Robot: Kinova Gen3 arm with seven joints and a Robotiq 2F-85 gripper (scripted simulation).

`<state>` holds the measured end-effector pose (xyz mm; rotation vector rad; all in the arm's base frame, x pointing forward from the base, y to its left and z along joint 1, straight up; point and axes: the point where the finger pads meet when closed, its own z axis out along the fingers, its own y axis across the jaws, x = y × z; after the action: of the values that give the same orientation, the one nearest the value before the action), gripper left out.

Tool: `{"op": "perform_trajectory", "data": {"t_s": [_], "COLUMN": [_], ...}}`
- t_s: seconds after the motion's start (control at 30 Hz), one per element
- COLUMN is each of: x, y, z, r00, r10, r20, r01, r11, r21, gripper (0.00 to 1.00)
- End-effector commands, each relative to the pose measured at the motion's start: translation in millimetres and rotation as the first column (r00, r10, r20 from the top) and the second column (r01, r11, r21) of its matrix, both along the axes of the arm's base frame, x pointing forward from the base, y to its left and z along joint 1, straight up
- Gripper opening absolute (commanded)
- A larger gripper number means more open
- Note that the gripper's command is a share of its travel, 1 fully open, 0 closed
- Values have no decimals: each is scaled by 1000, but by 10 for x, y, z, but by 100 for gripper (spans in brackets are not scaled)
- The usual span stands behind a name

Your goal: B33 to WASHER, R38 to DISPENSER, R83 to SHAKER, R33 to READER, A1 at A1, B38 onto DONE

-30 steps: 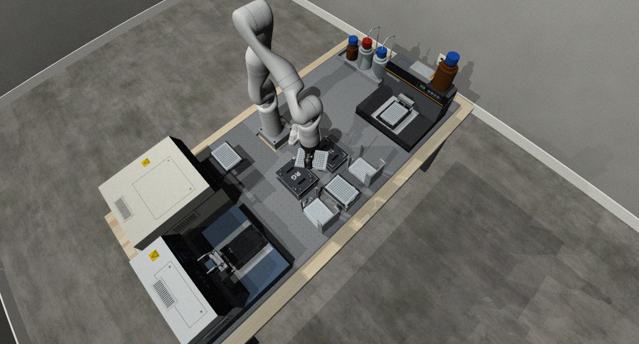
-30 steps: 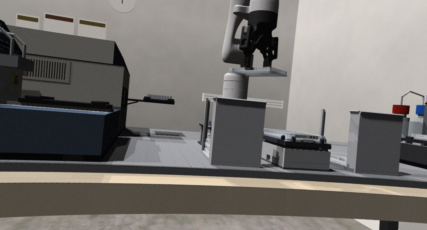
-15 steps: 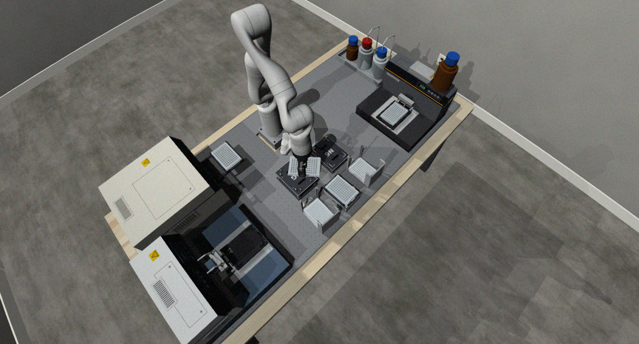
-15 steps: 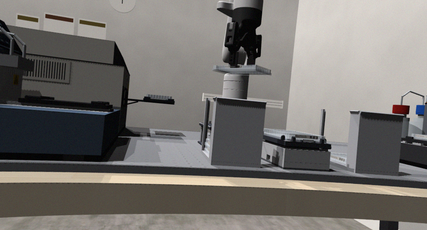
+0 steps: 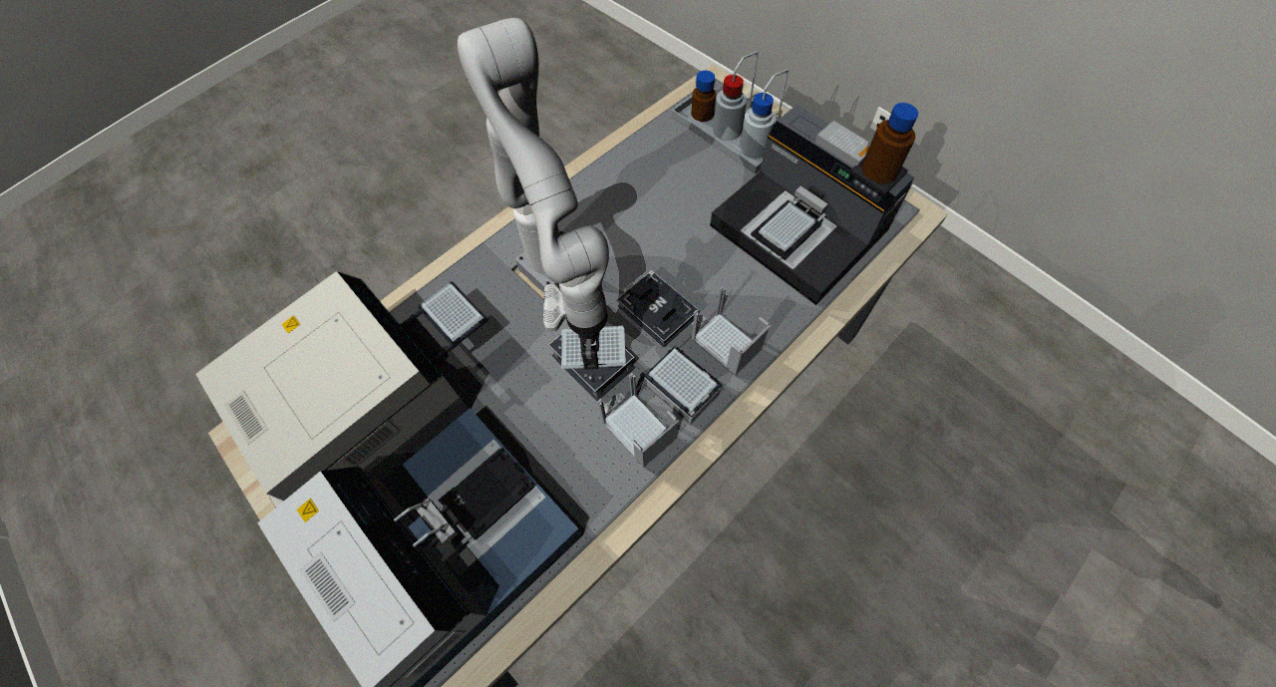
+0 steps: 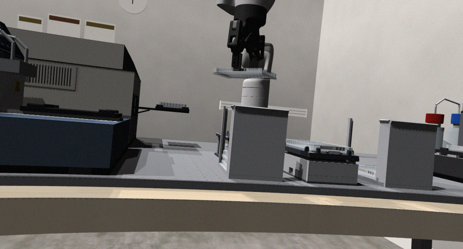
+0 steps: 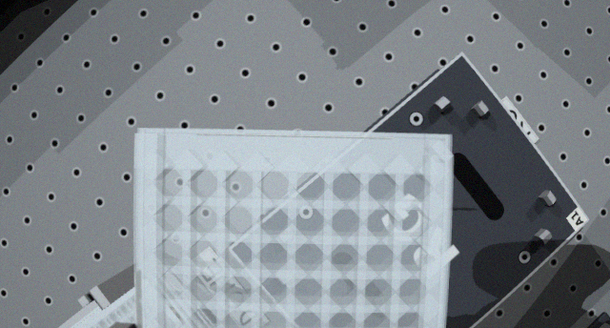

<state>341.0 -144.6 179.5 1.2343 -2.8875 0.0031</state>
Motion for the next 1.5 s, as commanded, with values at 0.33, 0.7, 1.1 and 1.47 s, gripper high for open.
{"op": "perform_trajectory", "data": {"t_s": [0.33,0.7,1.1,1.47], "x": [29,45,62,123], "y": [-444,-732,-1066,-1411], "z": [6,6,7,7], "r00": [995,992,971,958], "r10": [97,124,238,287], "r20": [2,2,2,2], "r01": [-97,-124,-238,-287], "r11": [995,992,971,958], "r21": [2,2,2,1], "gripper": [94,94,94,94]}}
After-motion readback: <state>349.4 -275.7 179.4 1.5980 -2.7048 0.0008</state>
